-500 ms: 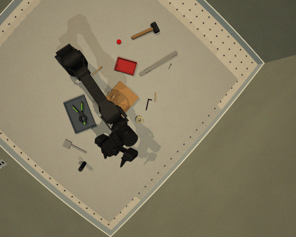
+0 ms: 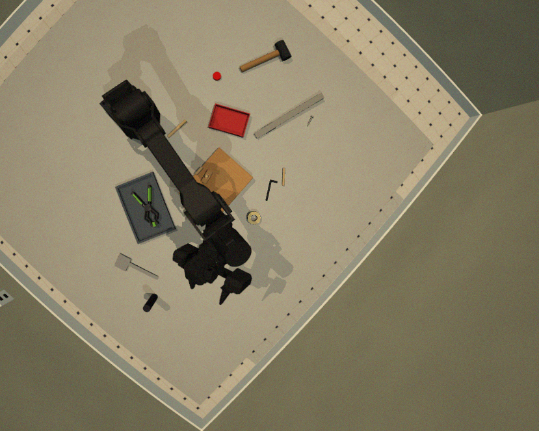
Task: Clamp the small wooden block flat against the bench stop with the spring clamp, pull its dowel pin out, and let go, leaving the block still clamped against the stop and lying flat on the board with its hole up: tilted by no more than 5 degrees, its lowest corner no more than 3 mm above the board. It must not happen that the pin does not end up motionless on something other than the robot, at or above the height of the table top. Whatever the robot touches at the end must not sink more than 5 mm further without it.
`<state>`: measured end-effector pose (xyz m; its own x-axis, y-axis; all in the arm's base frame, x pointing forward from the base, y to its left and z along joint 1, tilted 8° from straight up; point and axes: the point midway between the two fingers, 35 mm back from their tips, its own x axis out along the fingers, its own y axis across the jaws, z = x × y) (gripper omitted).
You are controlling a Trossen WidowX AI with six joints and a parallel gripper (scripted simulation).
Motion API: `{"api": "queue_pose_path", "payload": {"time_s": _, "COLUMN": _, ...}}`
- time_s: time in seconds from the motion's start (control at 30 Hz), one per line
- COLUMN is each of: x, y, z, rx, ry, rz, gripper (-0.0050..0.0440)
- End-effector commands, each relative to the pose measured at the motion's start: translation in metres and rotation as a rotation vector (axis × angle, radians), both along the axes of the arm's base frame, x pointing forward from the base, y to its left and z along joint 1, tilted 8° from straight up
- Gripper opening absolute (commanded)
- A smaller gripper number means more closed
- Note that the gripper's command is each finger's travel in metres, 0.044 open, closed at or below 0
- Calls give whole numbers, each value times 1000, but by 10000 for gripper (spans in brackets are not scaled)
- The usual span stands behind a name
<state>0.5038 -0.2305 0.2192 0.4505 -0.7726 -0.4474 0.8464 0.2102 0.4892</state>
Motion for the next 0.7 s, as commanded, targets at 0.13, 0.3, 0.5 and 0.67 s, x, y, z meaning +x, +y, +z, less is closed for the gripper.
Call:
{"api": "queue_pose_path", "payload": {"time_s": 0.13, "x": 0, "y": 4, "z": -5, "rx": 4, "ry": 32, "rz": 25, "gripper": 440}}
{"api": "queue_pose_path", "payload": {"time_s": 0.3, "x": -3, "y": 16, "z": -22, "rx": 19, "ry": 135, "rz": 111, "gripper": 440}}
{"api": "queue_pose_path", "payload": {"time_s": 0.5, "x": -7, "y": 31, "z": -42, "rx": 37, "ry": 255, "rz": 216, "gripper": 440}}
{"api": "queue_pose_path", "payload": {"time_s": 0.67, "x": -10, "y": 39, "z": -52, "rx": 47, "ry": 313, "rz": 270, "gripper": 440}}
